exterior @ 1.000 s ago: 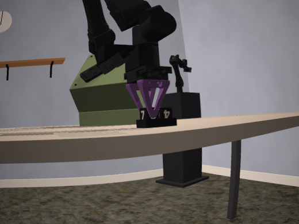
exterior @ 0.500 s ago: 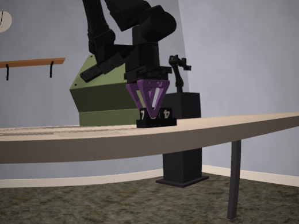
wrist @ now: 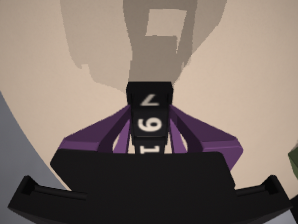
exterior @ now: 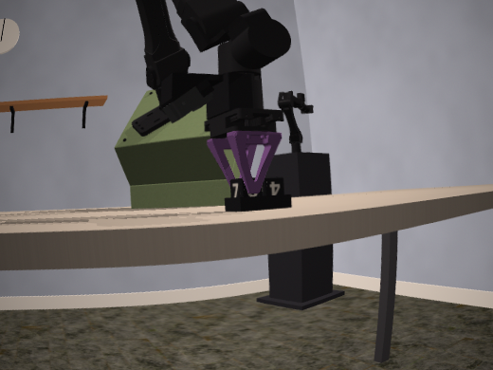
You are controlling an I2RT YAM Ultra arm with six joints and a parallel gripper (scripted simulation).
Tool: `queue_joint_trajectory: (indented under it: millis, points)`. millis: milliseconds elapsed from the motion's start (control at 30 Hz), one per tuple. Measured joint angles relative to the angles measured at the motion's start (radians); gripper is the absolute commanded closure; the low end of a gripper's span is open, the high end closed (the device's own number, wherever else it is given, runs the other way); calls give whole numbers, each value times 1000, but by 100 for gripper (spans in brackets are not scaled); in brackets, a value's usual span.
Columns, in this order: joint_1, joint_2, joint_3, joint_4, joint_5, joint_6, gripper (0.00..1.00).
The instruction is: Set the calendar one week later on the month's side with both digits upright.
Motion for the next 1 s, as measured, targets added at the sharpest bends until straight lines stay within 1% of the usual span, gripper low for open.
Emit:
queue_joint_trajectory:
  millis: [33, 67, 133, 167, 767, 867, 1000]
  points:
    - [0, 0, 0, 0, 0, 0, 63]
    - [0, 0, 0, 0, 0, 0, 59]
    - [0, 0, 0, 0, 0, 0, 59]
    - [0, 0, 0, 0, 0, 0, 55]
    - [1, -3, 0, -5, 0, 5, 55]
    - [10, -20, 0, -26, 2, 13, 55]
    - [40, -73, 5, -80, 12, 35, 55]
